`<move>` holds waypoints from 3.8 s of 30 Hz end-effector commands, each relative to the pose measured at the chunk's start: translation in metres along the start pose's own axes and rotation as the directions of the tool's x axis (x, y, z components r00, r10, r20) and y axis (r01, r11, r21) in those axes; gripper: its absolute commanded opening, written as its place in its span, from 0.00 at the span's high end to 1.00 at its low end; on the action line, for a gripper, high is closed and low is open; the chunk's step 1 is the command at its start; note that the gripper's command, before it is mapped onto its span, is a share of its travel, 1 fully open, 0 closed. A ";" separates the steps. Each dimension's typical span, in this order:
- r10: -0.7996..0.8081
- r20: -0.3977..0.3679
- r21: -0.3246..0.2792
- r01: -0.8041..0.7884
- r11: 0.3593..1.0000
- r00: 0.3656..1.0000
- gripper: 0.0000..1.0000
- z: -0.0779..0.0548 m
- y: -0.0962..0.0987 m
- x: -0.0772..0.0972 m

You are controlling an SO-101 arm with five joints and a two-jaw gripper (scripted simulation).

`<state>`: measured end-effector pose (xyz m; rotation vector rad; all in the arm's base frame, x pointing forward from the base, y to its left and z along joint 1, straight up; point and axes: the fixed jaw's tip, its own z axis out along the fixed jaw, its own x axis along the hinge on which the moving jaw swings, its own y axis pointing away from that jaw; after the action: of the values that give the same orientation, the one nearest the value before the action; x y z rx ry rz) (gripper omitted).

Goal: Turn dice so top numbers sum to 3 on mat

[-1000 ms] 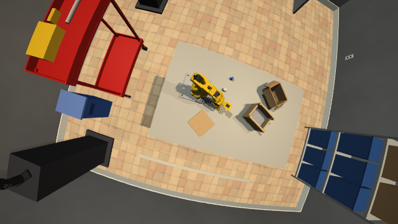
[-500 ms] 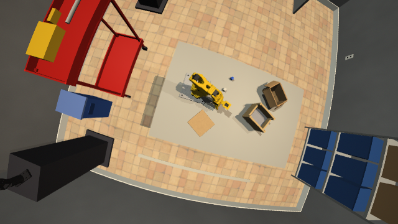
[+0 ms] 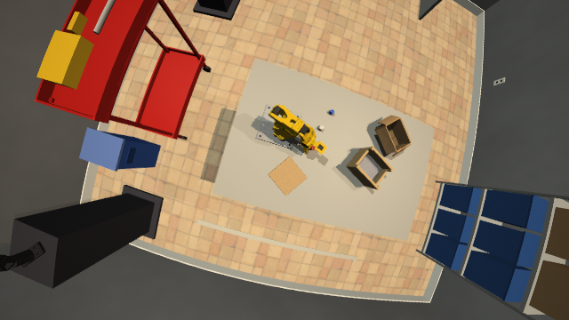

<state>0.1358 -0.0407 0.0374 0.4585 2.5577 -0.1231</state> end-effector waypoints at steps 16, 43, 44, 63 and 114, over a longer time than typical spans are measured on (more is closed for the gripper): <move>-0.003 -0.014 -0.003 0.003 1.000 1.000 0.72 -0.001 0.001 0.006; -0.007 -0.033 -0.005 0.007 1.000 0.999 0.72 0.001 0.001 0.010; -0.007 -0.033 -0.005 0.007 1.000 0.999 0.72 0.001 0.001 0.010; -0.007 -0.033 -0.005 0.007 1.000 0.999 0.72 0.001 0.001 0.010; -0.053 0.040 -0.041 0.055 0.998 0.998 0.72 0.018 0.013 -0.017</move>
<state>0.1586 -0.0440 0.0286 0.4193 2.5379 -0.1170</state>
